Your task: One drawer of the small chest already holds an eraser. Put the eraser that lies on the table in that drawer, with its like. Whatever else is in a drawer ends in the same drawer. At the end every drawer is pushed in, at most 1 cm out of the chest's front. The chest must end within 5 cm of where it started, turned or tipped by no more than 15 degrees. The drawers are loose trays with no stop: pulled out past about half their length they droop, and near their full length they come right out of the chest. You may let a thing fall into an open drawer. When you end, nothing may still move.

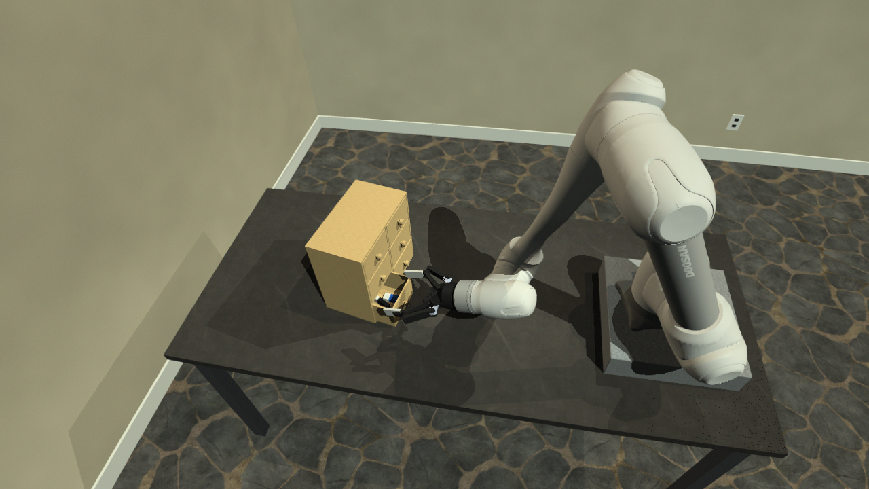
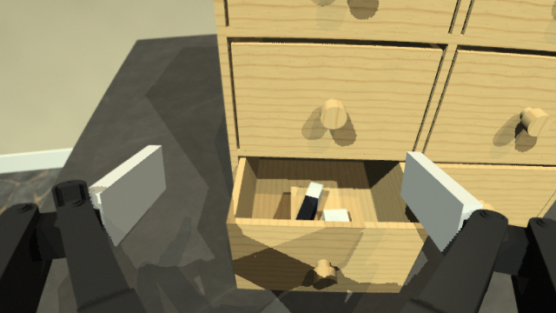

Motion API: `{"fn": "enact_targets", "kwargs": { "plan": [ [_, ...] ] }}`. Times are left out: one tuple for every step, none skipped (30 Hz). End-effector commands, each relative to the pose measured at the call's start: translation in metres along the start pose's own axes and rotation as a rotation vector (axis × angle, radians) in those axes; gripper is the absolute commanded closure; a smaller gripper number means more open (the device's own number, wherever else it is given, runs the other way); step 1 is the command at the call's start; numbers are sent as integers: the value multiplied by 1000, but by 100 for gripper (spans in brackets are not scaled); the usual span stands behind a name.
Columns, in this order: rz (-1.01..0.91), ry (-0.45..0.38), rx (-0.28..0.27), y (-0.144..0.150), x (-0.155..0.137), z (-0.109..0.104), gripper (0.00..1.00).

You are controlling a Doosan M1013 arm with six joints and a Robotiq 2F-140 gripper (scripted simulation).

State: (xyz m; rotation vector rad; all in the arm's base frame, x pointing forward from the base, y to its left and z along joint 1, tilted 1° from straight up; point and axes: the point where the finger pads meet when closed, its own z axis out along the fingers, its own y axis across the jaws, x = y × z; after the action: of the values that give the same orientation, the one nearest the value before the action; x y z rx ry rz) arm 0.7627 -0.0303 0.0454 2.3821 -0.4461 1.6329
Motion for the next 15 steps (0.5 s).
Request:
{"fn": "enact_targets", "kwargs": {
  "plan": [
    [3, 3, -2, 1, -4, -16, 0],
    [3, 3, -2, 1, -5, -21, 0],
    [3, 3, -2, 0, -7, -27, 0],
    [3, 3, -2, 0, -9, -33, 0],
    [3, 3, -2, 0, -10, -39, 0],
    [3, 3, -2, 0, -12, -45, 0],
    [3, 3, -2, 0, -14, -51, 0],
    [3, 3, -2, 0, -16, -58, 0],
    [3, 3, -2, 0, -18, -64, 0],
    [3, 3, -2, 0, -20, -70, 0],
    [3, 3, -2, 0, -22, -76, 0],
    [3, 3, -2, 0, -24, -82, 0],
    [3, 3, -2, 0, -25, -88, 0],
    [3, 3, -2, 0, -27, -93, 0],
    [3, 3, -2, 0, -27, -93, 0]
  ]
}}
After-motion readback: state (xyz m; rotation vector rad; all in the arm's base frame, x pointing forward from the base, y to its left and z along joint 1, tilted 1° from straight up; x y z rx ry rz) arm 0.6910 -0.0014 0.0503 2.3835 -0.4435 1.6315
